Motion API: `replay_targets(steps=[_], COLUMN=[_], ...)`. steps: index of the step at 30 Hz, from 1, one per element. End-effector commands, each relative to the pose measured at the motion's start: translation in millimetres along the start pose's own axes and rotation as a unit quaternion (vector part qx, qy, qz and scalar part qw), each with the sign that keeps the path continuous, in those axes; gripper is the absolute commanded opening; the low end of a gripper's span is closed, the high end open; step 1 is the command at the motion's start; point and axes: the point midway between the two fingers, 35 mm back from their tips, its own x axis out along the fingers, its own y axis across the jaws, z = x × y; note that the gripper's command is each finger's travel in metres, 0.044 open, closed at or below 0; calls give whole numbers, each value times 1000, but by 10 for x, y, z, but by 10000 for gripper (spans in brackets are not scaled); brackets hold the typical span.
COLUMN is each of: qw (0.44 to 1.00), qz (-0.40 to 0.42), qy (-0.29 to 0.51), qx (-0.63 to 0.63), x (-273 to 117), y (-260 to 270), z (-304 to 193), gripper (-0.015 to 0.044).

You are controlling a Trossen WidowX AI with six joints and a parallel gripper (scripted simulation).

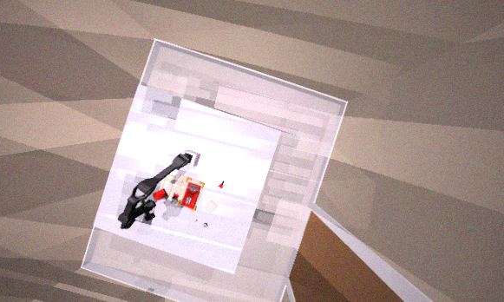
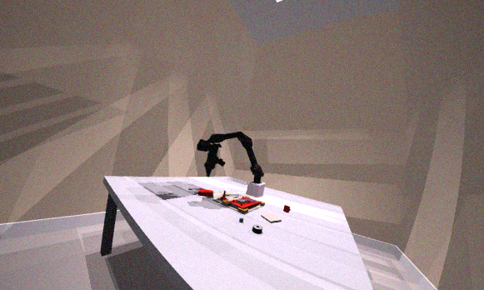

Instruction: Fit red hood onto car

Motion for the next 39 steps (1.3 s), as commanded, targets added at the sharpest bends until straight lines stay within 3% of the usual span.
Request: replay_targets(steps=[1,22,30,39], qw=[1000,1000,982,897], qz=[-2,-4,-4,-4], qy=[-3,7,5,3], qx=[-3,0,190,442], x=[-129,-113,-48,43], y=[-2,-8,35,96], z=[14,-13,-12,-7], gripper=[0,0,210,440])
